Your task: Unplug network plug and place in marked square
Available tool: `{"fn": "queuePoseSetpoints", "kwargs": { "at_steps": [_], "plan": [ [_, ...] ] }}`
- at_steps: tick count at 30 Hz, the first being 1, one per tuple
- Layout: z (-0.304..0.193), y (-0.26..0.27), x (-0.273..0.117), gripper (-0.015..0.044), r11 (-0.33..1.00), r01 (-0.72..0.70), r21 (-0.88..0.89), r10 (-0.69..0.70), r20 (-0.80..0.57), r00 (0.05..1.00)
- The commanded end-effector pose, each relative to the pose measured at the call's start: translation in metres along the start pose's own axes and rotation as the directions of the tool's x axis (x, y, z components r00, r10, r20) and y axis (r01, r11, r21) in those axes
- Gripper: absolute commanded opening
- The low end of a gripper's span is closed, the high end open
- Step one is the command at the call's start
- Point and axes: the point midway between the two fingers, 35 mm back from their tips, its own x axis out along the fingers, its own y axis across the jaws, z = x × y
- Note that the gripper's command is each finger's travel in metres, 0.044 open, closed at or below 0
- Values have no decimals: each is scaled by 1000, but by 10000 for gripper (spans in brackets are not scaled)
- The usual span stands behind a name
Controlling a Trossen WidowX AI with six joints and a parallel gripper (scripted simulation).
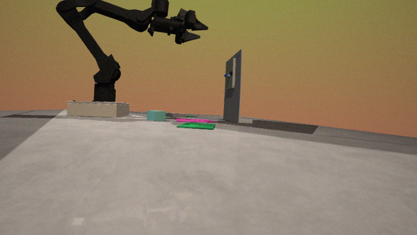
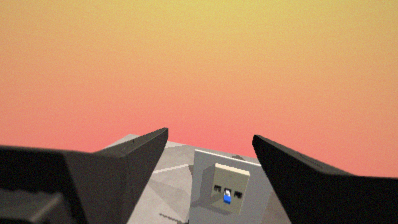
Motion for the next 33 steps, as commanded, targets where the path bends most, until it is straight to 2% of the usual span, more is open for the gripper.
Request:
{"fn": "queuePoseSetpoints", "kwargs": {
  "at_steps": [1, 9, 10, 21, 33],
  "plan": [
    [-1, 0, 0, 374, 1000, 0, 6, 0, 0, 1000],
    [-36, -8, 13, 164, 967, -8, 255, 10, -7, 1000],
    [-41, -9, 14, 156, 957, -9, 288, 12, -8, 1000],
    [-93, -22, 16, 156, 781, -8, 624, 27, -21, 999],
    [-143, -32, 0, 156, 460, 12, 888, 43, -36, 998]
  ]
}}
